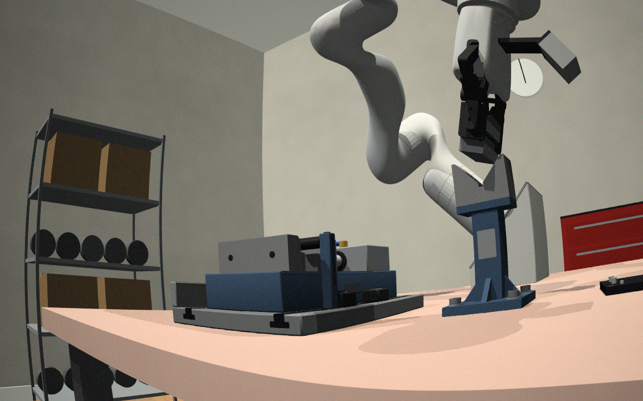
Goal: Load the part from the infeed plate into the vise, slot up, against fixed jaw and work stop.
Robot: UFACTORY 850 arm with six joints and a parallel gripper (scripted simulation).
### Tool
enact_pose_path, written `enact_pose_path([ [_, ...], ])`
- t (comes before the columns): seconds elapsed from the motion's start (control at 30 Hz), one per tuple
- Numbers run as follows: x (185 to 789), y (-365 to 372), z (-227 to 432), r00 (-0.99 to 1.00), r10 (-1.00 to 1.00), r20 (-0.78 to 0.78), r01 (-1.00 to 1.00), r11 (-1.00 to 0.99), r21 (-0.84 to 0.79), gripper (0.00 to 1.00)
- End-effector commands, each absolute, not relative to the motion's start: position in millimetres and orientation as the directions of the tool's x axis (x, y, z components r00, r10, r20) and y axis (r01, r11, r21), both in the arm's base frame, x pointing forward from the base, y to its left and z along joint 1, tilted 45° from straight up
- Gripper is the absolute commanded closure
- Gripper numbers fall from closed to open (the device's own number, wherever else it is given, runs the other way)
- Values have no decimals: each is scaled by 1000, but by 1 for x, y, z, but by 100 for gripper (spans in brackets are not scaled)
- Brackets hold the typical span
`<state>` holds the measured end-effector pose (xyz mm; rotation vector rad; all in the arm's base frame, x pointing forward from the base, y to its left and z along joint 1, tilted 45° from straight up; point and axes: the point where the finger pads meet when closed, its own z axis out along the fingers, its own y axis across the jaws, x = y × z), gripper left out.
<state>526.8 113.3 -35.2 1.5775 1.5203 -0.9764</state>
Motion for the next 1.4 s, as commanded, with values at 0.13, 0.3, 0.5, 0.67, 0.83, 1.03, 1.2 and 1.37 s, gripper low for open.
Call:
enact_pose_path([
  [0.13,527,114,-34,18,508,-861,999,-37,-1,100],
  [0.3,527,113,-33,20,554,-832,999,-37,-1,100],
  [0.5,527,113,-33,21,601,-799,999,-37,-1,100],
  [0.67,527,113,-33,22,622,-783,999,-37,-1,100],
  [0.83,527,112,-32,23,650,-760,999,-37,-2,100],
  [1.03,527,112,-32,24,675,-738,999,-37,-1,100],
  [1.2,527,112,-32,25,687,-726,999,-37,-2,100],
  [1.37,527,112,-32,25,695,-718,999,-37,-1,100],
])
